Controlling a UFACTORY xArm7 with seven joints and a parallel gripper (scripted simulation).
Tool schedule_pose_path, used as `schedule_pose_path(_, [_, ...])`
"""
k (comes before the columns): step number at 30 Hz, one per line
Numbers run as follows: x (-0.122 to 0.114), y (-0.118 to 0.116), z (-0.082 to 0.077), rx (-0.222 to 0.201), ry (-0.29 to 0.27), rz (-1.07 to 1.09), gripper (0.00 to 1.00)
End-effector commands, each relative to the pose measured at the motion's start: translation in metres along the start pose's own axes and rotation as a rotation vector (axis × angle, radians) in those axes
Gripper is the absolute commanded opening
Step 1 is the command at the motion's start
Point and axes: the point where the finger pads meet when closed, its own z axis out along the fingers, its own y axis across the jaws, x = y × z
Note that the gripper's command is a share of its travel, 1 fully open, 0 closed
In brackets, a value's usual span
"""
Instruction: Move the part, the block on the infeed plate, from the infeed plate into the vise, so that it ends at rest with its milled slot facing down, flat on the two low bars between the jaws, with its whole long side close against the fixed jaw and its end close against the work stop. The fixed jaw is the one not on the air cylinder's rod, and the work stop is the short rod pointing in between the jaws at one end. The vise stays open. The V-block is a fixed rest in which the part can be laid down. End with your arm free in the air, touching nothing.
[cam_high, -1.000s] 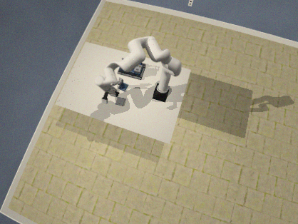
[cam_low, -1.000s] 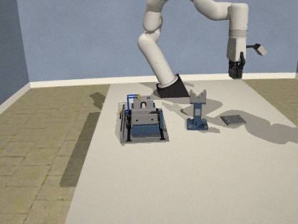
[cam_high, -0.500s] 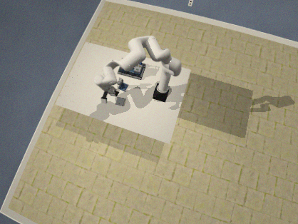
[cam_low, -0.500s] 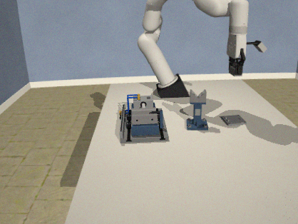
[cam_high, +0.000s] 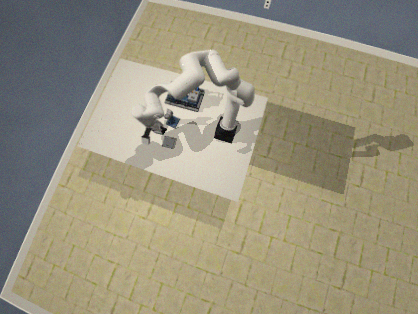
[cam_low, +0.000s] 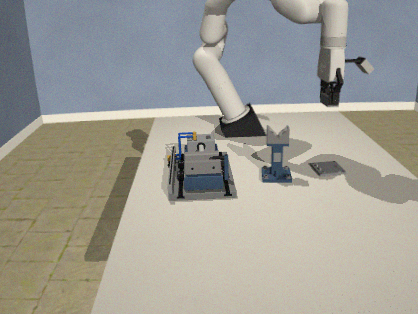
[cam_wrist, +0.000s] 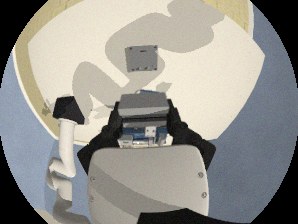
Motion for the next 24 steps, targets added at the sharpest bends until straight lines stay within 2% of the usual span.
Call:
schedule_pose_path(1, [0.0044, -0.0005, -0.0033, -0.006, 0.007, -0.006, 0.0])
schedule_pose_path(24, [0.0024, -0.0004, -0.0023, -0.002, 0.007, -0.034, 0.0])
